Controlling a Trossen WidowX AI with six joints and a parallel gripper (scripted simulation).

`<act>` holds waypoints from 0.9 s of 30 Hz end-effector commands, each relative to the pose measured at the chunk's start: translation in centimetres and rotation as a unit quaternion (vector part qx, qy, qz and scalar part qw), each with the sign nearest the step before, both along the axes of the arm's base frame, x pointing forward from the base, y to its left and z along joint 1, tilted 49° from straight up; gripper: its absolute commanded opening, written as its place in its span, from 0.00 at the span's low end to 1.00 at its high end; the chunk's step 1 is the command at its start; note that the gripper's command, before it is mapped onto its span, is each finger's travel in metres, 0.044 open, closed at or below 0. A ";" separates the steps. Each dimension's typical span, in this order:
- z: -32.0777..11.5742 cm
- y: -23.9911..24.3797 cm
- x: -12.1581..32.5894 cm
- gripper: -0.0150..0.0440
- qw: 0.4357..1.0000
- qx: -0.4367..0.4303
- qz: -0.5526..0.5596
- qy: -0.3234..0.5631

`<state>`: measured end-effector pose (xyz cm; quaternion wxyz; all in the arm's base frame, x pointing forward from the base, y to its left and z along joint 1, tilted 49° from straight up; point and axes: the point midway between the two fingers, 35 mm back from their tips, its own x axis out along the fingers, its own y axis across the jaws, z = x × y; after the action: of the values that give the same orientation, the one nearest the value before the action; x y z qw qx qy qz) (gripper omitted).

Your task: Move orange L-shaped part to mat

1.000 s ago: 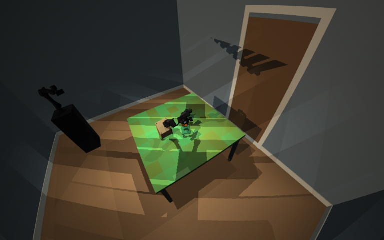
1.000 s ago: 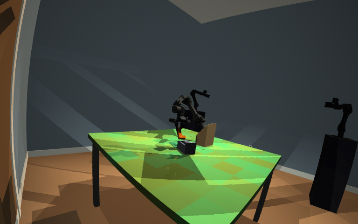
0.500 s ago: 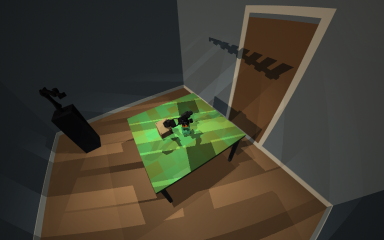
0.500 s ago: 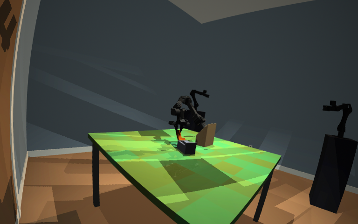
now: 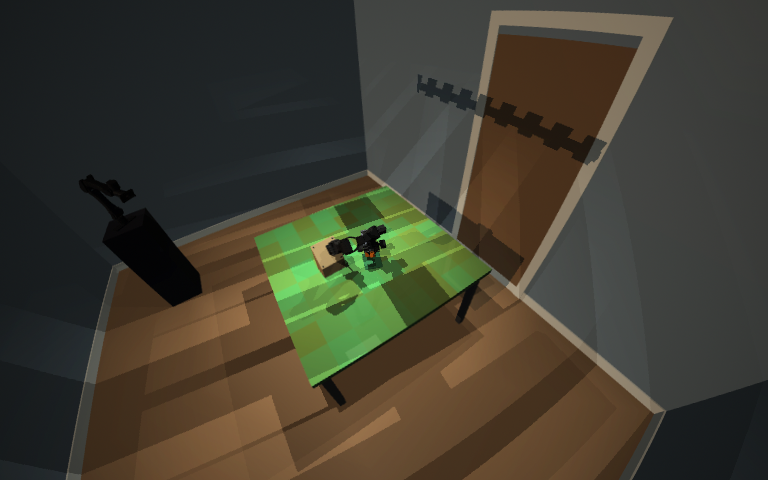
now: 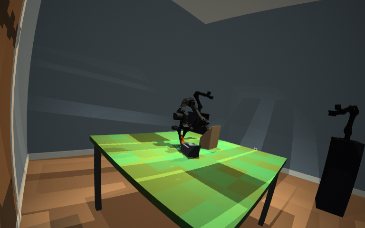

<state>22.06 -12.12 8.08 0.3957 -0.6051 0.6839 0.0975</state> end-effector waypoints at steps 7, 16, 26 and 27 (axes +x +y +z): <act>-0.7 -0.7 -0.2 0.25 1.000 -0.001 0.001 0.005; -0.7 -0.7 -0.2 0.25 1.000 -0.001 0.001 0.005; -0.6 -0.7 -0.2 0.57 1.000 -0.002 -0.001 0.003; -0.6 -0.7 -0.2 0.61 1.000 -0.002 -0.001 0.003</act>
<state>21.88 -12.81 7.44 0.3928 -0.6048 0.6858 0.0979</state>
